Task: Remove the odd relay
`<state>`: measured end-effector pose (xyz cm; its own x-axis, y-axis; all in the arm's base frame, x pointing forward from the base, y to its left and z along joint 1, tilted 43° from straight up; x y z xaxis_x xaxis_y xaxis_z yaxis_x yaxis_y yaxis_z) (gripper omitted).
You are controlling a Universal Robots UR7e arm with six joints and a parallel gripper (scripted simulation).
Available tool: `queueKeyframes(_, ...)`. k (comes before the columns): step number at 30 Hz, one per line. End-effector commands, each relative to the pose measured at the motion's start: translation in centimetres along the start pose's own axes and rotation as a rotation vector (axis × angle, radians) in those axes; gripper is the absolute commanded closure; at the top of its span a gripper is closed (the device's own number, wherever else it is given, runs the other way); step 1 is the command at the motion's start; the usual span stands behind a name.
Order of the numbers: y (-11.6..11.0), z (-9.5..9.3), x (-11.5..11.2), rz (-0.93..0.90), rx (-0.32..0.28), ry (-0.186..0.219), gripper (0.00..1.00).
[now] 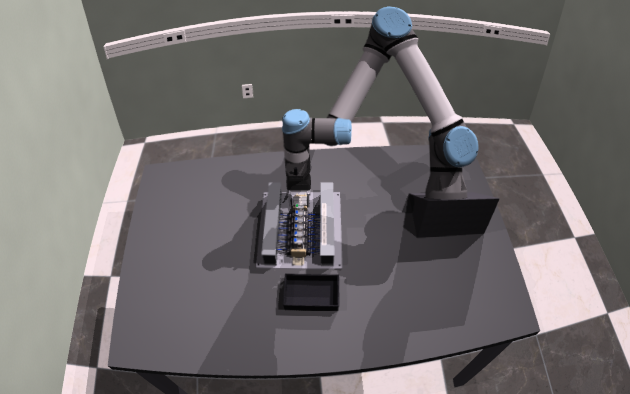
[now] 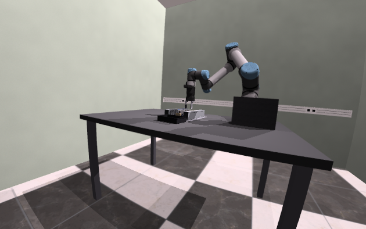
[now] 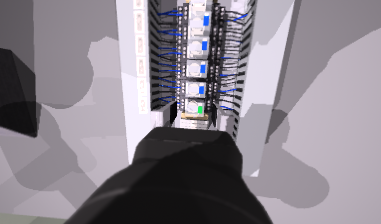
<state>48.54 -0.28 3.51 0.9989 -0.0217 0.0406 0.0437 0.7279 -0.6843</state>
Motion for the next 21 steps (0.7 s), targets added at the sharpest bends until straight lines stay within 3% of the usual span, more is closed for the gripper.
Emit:
queueKeyframes(1, 0.0, -0.2, 0.0, 0.0, 0.0, -0.001, 0.02)
queueKeyframes(21, 0.0, -2.2, 0.0, 0.0, 0.0, -0.001, 0.02)
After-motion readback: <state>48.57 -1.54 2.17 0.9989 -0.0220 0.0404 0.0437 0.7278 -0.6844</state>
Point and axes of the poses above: the point where the finger pads meet when closed, its own z axis back along the fingers, its own x axis across the jaws, y = z × x, the point moved 6 cm from there along z, back along the fingers, and after that the axes turned 2 degrees about -z, right-handed, at the moved point
